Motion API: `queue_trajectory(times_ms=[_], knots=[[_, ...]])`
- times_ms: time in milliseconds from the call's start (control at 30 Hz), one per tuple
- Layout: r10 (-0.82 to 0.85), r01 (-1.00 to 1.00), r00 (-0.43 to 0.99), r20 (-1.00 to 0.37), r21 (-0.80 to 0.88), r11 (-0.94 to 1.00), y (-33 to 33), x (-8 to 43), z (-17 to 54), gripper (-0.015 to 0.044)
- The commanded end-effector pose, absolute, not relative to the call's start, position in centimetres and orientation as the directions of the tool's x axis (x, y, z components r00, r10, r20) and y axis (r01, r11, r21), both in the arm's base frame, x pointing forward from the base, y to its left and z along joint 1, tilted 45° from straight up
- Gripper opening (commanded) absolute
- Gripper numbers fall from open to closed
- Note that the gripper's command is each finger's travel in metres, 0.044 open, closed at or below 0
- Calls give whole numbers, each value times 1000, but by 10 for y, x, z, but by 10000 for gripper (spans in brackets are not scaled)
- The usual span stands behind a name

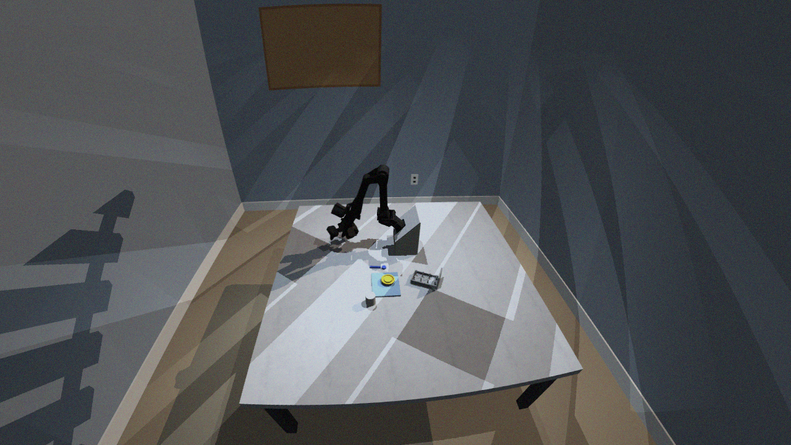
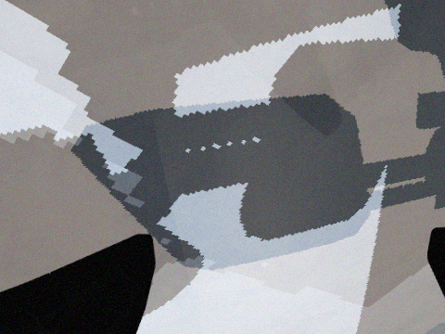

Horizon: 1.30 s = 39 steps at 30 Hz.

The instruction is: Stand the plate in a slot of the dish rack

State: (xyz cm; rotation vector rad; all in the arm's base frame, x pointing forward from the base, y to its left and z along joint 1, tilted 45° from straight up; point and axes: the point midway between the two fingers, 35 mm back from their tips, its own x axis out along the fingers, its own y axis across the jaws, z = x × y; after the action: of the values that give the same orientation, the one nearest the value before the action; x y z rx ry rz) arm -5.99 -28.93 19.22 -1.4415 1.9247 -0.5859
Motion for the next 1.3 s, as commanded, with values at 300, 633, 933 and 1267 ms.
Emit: queue_trajectory(times_ms=[300, 633, 933, 1267], knots=[[-966, -600, 74, -248, -785, 155, -308, 22, 218, 400], [-897, -417, 216, -385, -868, 271, -309, 88, 200, 400], [-831, -262, 268, -487, -867, 423, -298, 133, 179, 400], [-697, -138, 237, -676, -734, 665, -267, 188, 133, 400]])
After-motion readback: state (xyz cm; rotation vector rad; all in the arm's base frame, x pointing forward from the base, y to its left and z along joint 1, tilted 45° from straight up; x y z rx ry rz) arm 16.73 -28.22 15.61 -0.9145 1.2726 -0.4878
